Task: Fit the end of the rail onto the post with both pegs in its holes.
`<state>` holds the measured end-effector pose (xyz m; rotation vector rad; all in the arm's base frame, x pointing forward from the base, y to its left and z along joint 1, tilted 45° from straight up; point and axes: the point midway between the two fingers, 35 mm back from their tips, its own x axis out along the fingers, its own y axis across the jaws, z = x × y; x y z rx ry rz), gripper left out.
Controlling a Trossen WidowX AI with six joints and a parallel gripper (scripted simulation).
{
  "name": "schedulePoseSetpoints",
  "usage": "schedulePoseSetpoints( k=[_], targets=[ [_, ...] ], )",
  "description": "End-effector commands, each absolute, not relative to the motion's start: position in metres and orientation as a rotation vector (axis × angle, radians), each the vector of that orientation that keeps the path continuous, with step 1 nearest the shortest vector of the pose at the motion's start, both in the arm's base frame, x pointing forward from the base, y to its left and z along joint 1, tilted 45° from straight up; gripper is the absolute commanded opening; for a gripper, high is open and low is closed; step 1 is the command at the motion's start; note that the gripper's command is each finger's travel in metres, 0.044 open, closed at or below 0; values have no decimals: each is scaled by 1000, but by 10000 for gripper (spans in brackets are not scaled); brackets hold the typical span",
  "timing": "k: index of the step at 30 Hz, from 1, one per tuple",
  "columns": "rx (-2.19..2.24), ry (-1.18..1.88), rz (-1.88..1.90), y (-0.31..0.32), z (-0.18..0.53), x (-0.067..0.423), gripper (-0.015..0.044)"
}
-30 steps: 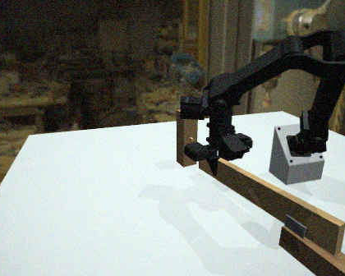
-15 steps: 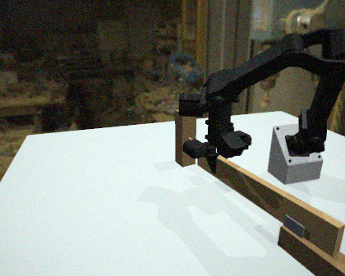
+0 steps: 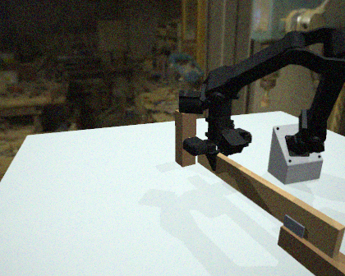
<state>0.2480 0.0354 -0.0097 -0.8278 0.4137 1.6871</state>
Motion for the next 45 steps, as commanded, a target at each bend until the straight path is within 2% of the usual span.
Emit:
schedulePoseSetpoints(
  k=[1, 45],
  targets=[
    [-830, 410, 1678, 32, -7, 250, 0],
    [-830, 410, 1678, 30, -6, 249, 0]
  ],
)
